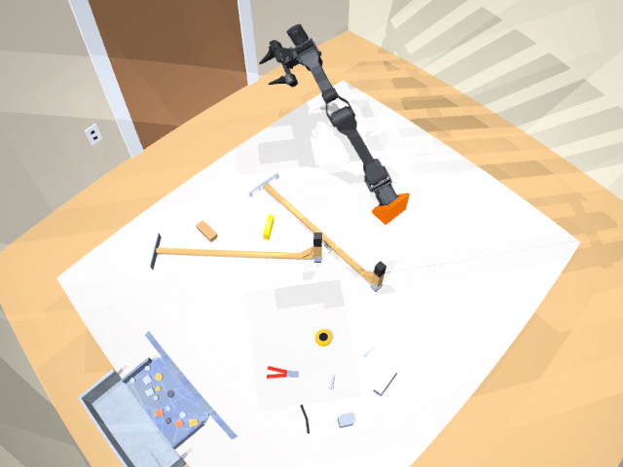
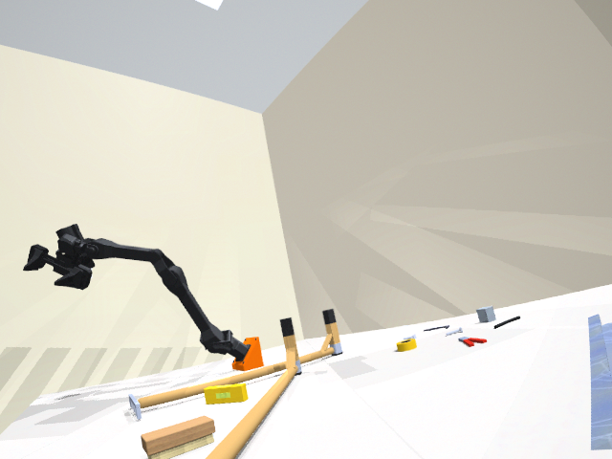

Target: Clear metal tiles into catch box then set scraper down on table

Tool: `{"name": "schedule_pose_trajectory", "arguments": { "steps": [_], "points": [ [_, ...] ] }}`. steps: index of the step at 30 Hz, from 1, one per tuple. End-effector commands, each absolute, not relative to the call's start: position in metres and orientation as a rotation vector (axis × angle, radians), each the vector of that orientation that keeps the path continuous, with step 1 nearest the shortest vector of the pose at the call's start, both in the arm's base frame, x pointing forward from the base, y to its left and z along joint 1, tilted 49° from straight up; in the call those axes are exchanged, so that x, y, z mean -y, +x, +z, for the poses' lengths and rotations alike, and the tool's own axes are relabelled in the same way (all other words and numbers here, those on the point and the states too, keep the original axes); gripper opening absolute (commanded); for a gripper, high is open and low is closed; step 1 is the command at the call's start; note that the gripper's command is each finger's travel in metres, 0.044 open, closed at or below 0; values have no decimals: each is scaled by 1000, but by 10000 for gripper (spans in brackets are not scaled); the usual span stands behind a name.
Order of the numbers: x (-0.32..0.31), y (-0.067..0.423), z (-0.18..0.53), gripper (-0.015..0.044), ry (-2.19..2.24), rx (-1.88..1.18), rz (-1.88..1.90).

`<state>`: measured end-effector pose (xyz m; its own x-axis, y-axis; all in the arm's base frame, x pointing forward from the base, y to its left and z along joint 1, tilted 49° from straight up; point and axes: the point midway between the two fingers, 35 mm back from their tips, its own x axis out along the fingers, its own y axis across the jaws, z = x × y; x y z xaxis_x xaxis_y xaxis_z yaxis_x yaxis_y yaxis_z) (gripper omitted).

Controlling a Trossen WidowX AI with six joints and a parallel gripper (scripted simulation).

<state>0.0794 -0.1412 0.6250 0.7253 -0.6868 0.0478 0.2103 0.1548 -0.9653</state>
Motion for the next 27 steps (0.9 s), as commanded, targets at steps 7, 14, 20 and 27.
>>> {"name": "schedule_pose_trajectory", "arguments": {
  "steps": [7, 14, 20, 27],
  "points": [
    [100, 112, 615, 440, -1241, -441, -677],
    [71, 133, 605, 440, -1232, -431, -676],
    [47, 150, 594, 440, -1224, -423, -674],
    [19, 168, 580, 440, -1215, -414, -672]
  ]
}}
